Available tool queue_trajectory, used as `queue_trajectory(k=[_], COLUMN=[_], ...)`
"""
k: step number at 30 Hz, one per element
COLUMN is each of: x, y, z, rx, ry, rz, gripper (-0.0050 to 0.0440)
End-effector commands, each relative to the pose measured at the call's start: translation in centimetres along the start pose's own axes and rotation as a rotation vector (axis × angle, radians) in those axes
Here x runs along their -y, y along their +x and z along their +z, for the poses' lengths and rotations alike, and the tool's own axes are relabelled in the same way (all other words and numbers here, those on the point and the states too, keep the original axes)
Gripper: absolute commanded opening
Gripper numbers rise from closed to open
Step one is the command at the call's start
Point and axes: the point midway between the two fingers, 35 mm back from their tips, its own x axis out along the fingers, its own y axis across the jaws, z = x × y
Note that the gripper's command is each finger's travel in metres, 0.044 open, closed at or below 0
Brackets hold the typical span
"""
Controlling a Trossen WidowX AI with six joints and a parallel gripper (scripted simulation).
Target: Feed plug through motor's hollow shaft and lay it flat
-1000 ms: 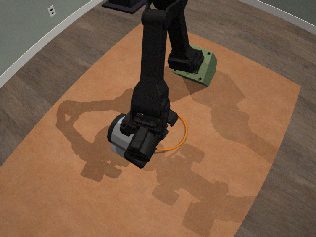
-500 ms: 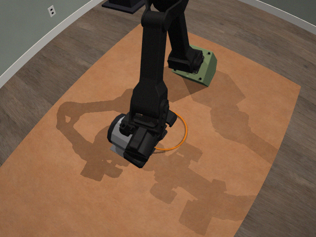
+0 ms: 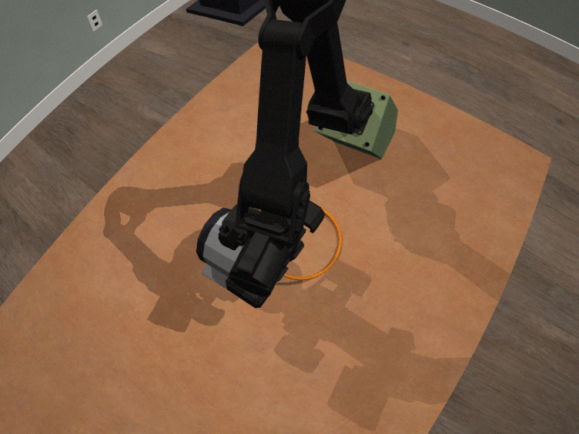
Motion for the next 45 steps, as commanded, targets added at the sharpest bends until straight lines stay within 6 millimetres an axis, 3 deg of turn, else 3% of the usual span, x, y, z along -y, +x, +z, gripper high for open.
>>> queue_trajectory(k=[1,14,17,21,28,36,41,45], x=[0.0,0.0,0.0,0.0,-0.2,-0.2,0.2,0.2], y=[0.0,0.2,0.1,0.1,-2.0,-2.0,-0.3,-0.2], z=[0.0,1.0,0.8,0.8,-1.5,-1.5,-0.5,-0.4], rx=[0.000,-0.005,0.001,0.001,-0.005,-0.005,-0.005,-0.005], ry=[0.000,-0.003,-0.002,-0.002,-0.003,-0.003,-0.003,-0.003], rz=[0.000,-0.006,-0.005,-0.005,-0.006,-0.006,-0.006,-0.006], gripper=[0.0000,0.0000,0.0072,0.0100,0.0100,0.0100,0.0100,0.0100])
